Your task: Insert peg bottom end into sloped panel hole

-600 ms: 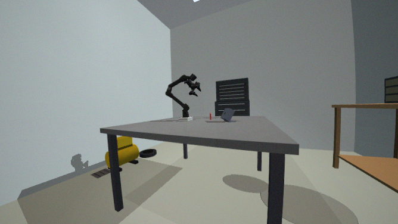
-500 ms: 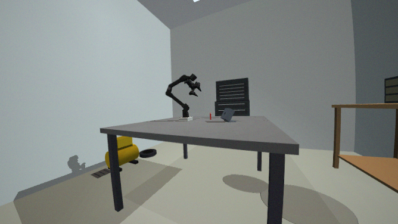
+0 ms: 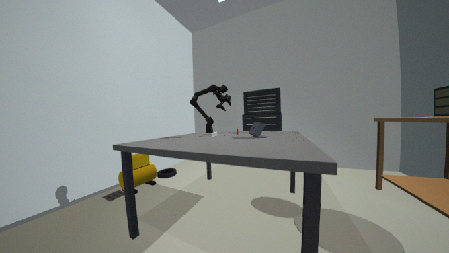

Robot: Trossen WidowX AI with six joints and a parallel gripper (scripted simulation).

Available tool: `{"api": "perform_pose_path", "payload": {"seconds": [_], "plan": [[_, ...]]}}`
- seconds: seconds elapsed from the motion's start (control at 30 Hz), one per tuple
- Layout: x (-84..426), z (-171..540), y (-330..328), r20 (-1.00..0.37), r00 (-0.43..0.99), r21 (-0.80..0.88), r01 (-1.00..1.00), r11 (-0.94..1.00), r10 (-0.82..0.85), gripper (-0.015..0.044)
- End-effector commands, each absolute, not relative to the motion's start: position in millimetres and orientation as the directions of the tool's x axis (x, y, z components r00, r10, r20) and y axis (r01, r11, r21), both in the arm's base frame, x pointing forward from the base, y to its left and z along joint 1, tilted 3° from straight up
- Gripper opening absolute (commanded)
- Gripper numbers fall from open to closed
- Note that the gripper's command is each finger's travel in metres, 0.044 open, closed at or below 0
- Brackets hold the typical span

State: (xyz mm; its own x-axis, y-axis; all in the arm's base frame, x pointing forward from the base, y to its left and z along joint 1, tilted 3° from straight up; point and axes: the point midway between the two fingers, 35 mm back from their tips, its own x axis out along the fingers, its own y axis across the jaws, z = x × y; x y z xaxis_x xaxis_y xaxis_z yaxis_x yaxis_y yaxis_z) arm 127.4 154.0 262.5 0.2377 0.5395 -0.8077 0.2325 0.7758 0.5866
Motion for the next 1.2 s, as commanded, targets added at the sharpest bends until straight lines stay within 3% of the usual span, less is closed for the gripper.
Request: {"api": "perform_pose_path", "payload": {"seconds": [0.0, 1.17], "plan": [[135, 255, 158, -0.829, 0.226, 0.557, 0.258, 0.789, 0.511, 0.044], [195, 162, 187, -0.973, 0.083, 0.227, 0.481, 0.847, 0.213, 0.044]]}}
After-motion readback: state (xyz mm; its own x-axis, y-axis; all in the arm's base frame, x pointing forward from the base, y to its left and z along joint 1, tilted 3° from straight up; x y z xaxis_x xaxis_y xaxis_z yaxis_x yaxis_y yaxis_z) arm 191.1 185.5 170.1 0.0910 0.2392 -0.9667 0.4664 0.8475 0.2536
